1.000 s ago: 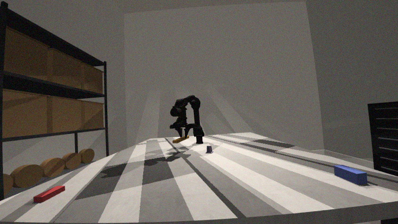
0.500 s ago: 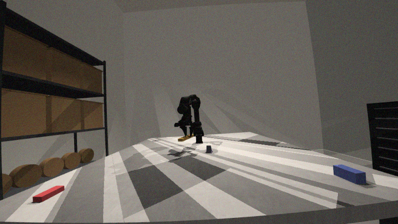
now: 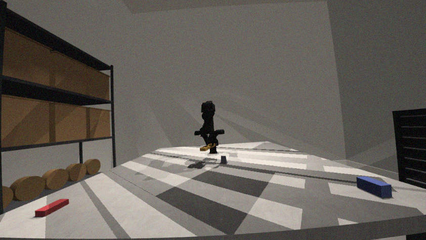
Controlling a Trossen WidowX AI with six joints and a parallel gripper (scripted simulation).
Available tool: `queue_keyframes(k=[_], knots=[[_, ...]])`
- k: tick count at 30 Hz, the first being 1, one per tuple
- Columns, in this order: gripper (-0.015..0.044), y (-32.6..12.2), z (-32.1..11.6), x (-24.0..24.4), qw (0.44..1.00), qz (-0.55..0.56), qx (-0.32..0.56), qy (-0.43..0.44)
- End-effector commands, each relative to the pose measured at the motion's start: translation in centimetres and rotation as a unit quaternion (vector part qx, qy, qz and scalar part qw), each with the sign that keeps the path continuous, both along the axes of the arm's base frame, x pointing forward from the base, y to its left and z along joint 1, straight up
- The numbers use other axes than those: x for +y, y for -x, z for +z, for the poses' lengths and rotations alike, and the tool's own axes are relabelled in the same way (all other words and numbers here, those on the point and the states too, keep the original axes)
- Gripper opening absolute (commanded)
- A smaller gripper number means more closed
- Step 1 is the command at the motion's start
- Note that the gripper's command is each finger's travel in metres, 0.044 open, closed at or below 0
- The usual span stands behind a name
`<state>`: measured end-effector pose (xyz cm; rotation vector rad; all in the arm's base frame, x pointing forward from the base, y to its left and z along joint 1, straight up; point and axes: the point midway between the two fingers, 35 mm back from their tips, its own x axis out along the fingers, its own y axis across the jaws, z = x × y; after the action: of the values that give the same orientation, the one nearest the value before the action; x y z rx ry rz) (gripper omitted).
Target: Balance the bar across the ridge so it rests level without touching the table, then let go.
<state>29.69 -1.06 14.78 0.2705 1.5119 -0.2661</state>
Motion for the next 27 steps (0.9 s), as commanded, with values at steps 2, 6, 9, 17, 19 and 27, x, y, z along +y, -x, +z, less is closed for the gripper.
queue_keyframes(k=[2,6,9,17,19,27], knots=[[0.0,-0.3,-0.2,2.0,1.0,0.001,0.005,-0.003],[0.0,-0.4,-0.2,3.6,1.0,0.003,0.005,-0.003],[0.0,-0.4,-0.2,4.8,1.0,0.004,0.005,-0.004],[0.0,-0.2,-0.1,7.9,1.0,0.008,0.006,-0.005],[0.0,-0.1,-0.1,8.6,1.0,0.009,0.006,-0.006],[0.0,-0.1,-0.6,8.9,1.0,0.009,0.006,-0.006]])
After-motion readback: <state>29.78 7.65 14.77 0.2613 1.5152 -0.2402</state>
